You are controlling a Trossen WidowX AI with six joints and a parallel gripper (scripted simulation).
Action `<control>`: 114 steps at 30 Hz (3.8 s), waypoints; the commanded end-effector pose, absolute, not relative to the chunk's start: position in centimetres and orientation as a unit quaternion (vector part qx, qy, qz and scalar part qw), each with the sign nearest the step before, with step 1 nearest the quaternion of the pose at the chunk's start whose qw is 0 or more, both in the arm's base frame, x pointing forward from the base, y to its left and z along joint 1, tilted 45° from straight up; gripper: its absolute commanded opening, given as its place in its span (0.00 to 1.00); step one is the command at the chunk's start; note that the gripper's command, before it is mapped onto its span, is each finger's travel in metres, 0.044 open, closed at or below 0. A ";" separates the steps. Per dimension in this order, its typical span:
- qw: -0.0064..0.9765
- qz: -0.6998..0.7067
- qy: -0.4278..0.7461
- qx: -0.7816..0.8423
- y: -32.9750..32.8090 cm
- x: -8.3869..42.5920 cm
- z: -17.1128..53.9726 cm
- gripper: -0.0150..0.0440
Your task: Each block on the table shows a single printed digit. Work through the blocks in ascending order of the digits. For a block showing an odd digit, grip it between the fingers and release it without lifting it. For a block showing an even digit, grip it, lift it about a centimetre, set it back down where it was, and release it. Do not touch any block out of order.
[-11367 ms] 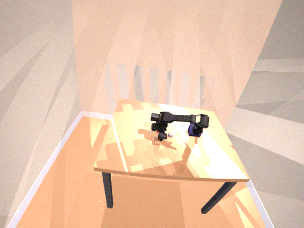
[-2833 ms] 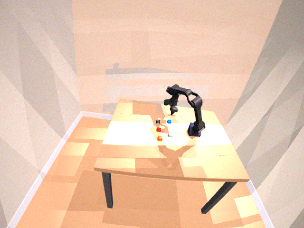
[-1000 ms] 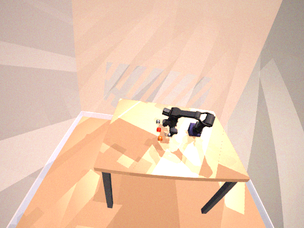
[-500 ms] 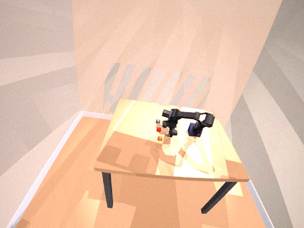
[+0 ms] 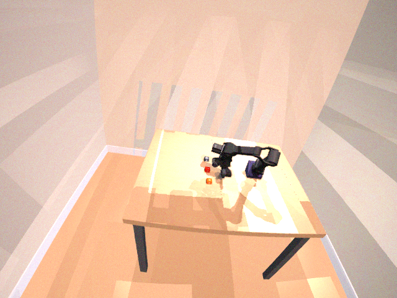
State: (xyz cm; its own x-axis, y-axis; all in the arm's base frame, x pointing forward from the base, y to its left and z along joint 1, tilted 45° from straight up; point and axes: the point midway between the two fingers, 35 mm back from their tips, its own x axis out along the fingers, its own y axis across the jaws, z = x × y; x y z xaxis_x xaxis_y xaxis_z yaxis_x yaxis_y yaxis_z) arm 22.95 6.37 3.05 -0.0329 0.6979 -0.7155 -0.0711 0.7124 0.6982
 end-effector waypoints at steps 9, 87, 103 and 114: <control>0.652 0.294 0.656 0.242 6.4 22.9 3.0 0.46; 0.652 0.293 0.656 0.242 4.1 23.1 5.4 0.93; 0.652 0.292 0.657 0.241 -1.8 23.3 11.3 0.46; 0.653 0.292 0.656 0.240 -3.6 29.4 10.2 0.46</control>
State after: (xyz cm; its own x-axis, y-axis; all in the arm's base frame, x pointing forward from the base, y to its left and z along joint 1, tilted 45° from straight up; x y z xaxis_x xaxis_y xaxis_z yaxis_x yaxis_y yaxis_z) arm 27.28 -3.17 11.00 -0.0250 0.6908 -0.7226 -0.0743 0.7196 0.6904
